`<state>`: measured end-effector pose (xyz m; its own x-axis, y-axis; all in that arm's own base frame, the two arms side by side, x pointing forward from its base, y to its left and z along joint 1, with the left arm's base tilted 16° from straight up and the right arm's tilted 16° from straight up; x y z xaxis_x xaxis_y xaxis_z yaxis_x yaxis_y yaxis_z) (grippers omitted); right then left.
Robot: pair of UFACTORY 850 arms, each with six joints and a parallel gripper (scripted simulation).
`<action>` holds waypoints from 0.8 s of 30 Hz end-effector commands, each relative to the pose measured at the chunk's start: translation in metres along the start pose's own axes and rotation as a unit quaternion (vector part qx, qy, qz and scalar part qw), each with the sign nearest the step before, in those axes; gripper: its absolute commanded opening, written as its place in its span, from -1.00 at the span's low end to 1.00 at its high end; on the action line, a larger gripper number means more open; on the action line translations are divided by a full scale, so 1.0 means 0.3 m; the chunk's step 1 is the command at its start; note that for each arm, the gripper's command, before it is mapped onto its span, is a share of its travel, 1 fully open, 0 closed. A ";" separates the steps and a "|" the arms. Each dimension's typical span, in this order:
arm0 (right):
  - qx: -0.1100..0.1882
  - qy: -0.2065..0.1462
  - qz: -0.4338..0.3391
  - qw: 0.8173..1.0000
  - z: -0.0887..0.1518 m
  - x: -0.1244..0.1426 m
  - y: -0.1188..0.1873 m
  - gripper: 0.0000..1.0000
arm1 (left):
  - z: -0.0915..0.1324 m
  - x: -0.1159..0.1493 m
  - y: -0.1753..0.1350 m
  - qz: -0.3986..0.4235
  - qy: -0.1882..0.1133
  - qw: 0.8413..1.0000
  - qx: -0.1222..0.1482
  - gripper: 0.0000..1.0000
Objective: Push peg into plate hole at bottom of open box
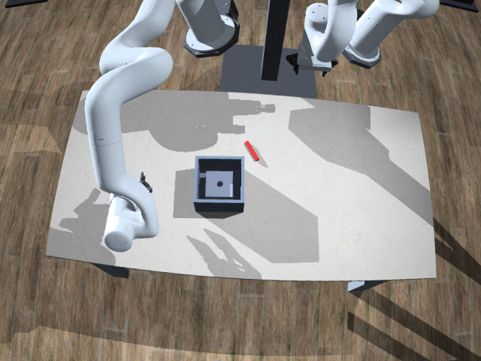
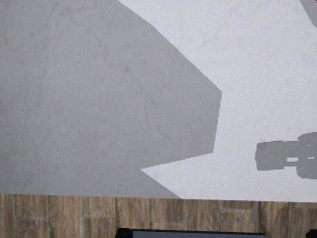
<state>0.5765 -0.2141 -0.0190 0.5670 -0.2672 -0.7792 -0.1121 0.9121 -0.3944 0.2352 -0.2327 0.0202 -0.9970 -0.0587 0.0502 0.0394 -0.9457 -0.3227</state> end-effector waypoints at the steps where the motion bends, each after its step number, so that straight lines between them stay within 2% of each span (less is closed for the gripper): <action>1: -0.001 0.004 0.004 1.000 0.003 -0.009 -0.002 1.00 | 0.002 0.000 -0.005 0.005 0.000 1.000 -0.004 1.00; 24: 0.001 0.002 -0.002 1.000 0.009 -0.010 -0.002 1.00 | 0.007 -0.011 -0.010 0.008 -0.001 1.000 -0.003 1.00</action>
<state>0.5766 -0.2139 -0.0187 0.5672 -0.2670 -0.7791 -0.1118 0.9123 -0.3941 0.2359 -0.2324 0.0205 -0.9969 -0.0604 0.0498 0.0412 -0.9457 -0.3224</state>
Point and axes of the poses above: on each arm, the point where the finger pads meet when closed, its own z axis back along the fingers, its own y axis across the jaws, x = y × z, the point moved 1 cm from there along z, back along the fingers, and after that the axes turned 1 degree about z, right-handed, at the moved point
